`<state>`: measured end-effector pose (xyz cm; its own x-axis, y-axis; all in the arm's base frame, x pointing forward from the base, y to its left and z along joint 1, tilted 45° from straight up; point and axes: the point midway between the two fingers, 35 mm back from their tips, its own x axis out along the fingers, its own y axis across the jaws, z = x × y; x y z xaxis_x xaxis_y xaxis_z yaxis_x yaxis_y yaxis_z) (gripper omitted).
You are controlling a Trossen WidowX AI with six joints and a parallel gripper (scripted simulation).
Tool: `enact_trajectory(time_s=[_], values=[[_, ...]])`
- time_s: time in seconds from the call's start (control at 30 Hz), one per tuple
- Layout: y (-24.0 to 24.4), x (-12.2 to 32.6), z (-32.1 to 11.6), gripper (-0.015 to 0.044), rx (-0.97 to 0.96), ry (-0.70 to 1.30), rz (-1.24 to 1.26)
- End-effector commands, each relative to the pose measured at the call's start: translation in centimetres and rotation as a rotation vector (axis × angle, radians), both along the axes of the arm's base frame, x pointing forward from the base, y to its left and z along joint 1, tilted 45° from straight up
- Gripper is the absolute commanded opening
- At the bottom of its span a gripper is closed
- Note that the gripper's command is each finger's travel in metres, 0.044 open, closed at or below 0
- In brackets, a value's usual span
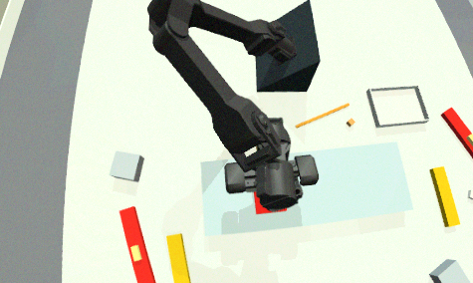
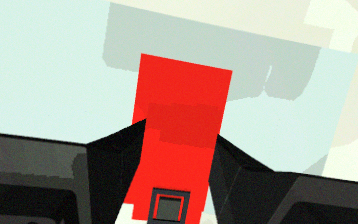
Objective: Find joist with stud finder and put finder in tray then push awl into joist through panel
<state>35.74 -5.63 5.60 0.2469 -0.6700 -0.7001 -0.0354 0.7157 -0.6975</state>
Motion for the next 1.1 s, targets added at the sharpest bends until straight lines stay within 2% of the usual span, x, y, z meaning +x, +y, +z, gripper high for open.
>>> enact_trajectory(time_s=[0.0, 1.07], values=[[-0.7, 0.1, 0.6, 0.0000, -0.006, -0.002, -0.005], [-4.2, 0.2, 4.1, 0.0000, -0.008, -0.002, -0.005]])
